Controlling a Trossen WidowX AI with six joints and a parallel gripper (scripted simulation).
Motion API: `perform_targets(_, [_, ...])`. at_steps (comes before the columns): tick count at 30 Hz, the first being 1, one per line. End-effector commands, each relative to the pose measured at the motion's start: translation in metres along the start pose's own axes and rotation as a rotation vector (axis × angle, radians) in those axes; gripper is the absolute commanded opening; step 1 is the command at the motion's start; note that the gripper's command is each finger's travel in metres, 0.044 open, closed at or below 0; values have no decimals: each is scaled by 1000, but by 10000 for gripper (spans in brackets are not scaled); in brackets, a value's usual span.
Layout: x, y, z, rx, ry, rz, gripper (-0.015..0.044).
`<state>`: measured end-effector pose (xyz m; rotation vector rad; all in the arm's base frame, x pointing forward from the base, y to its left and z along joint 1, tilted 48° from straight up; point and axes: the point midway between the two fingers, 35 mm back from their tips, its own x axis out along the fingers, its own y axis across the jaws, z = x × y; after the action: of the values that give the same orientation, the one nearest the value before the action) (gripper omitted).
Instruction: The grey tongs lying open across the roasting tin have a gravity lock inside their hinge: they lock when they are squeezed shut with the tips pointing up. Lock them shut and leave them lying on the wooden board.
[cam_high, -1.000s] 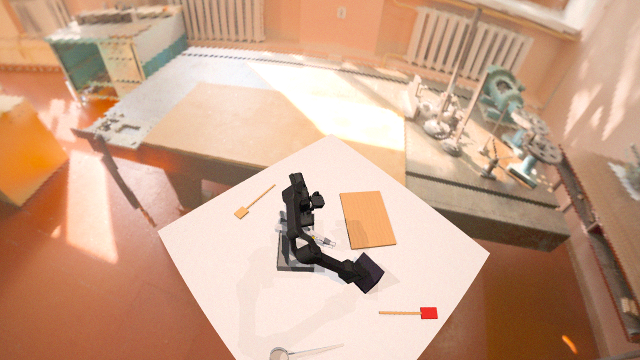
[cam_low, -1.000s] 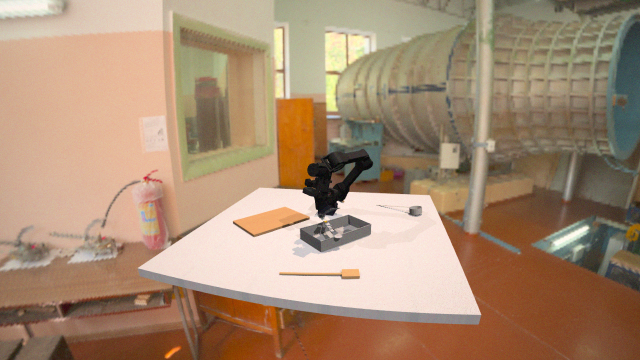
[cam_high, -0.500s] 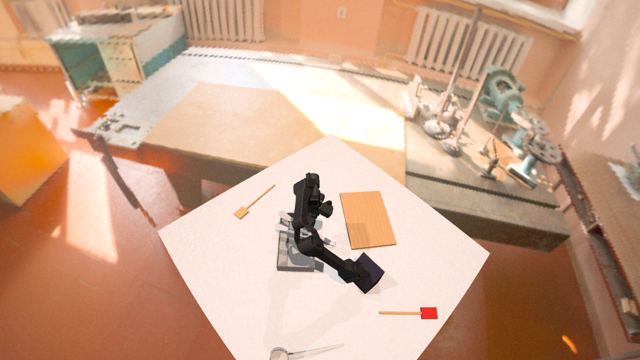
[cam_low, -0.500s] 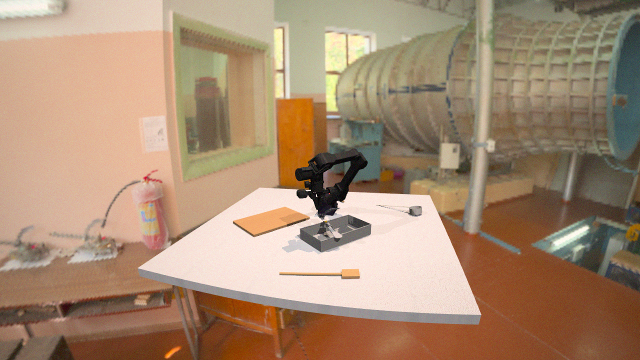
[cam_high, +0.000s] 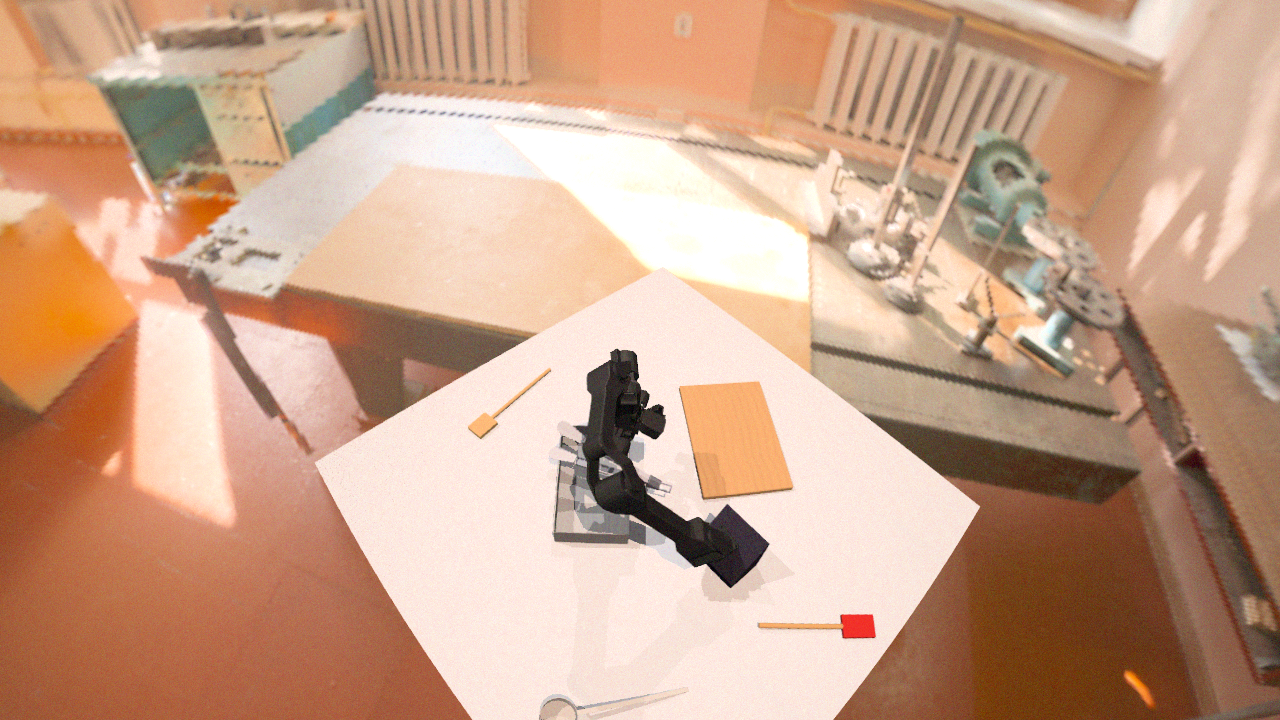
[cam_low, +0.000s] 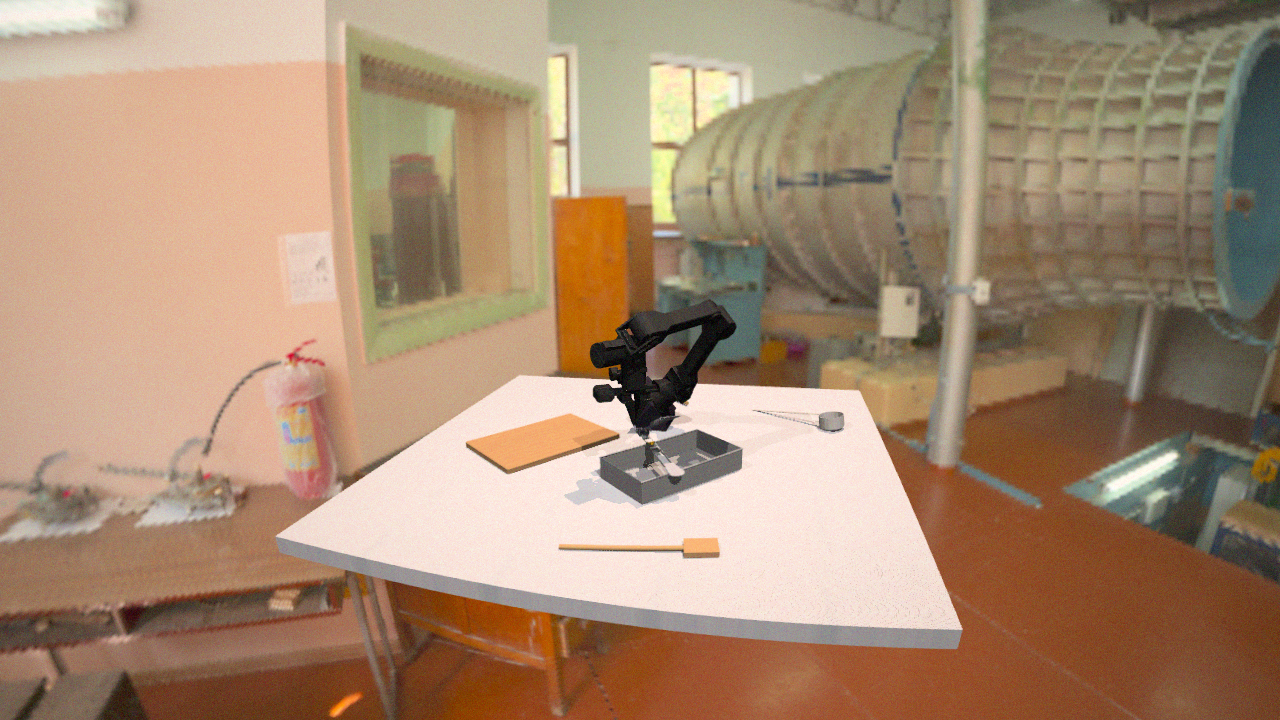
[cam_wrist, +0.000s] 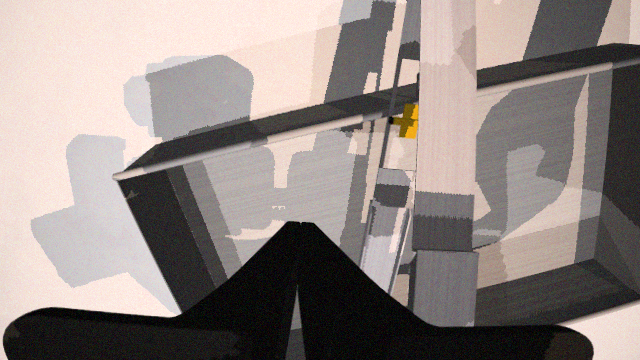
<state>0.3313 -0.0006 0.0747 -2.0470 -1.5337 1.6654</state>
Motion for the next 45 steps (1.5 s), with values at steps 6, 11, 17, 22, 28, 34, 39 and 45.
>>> perform_targets(6, [18, -1, 0, 7, 1, -7, -150])
perform_targets(11, [26, -1, 0, 7, 1, -8, -150])
perform_targets(17, [35, -2, 0, 7, 2, -8, -150])
perform_targets(22, [44, -3, 0, 7, 2, -9, -150])
perform_targets(28, [47, -3, 0, 7, 2, -9, -150])
perform_targets(34, [47, -5, 0, 7, 2, -9, -150])
perform_targets(39, [47, -12, -1, 7, 2, -9, -150])
perform_targets(45, [46, -22, -2, 7, 2, -9, -150])
